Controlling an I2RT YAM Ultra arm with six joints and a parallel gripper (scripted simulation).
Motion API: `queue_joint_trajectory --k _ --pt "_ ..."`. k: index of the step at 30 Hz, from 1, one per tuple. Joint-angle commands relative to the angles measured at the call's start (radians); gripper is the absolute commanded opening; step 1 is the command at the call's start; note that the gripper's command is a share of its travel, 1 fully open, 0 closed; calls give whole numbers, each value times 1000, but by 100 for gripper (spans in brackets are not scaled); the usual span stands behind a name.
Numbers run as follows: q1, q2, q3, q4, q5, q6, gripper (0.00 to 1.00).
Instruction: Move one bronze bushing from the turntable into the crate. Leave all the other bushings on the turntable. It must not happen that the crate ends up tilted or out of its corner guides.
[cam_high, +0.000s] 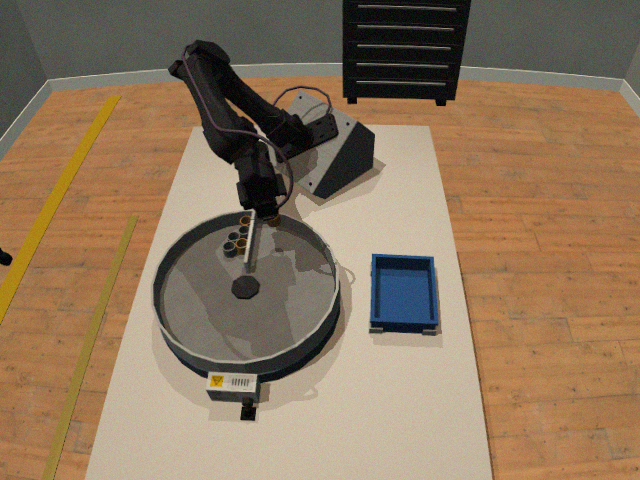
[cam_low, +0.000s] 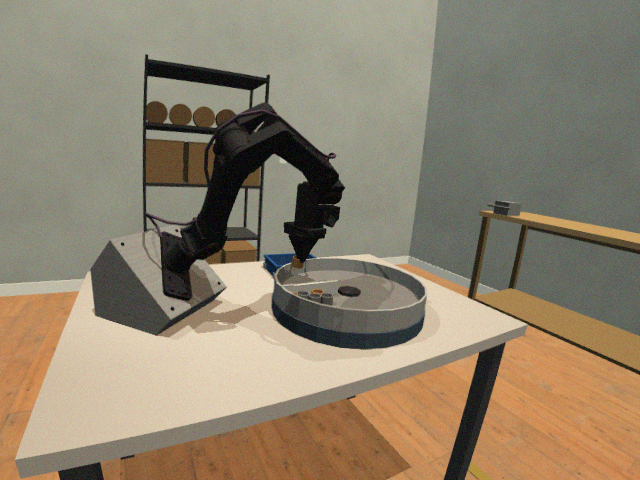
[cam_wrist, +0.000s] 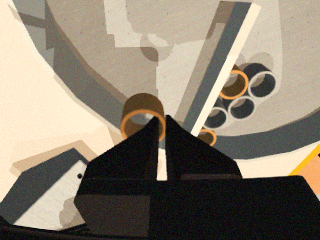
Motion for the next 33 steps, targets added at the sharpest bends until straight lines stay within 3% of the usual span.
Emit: queue_joint_trajectory --k 1,3,11,18,20,33 --pt "79 75 59 -12 51 144 0" --pt "79 75 59 -12 51 144 0" --pt "226 300 172 -24 90 333 0" --pt "312 507 321 -42 104 449 0" --pt "312 507 321 -42 104 449 0" --pt "405 863 682 -129 113 574 0"
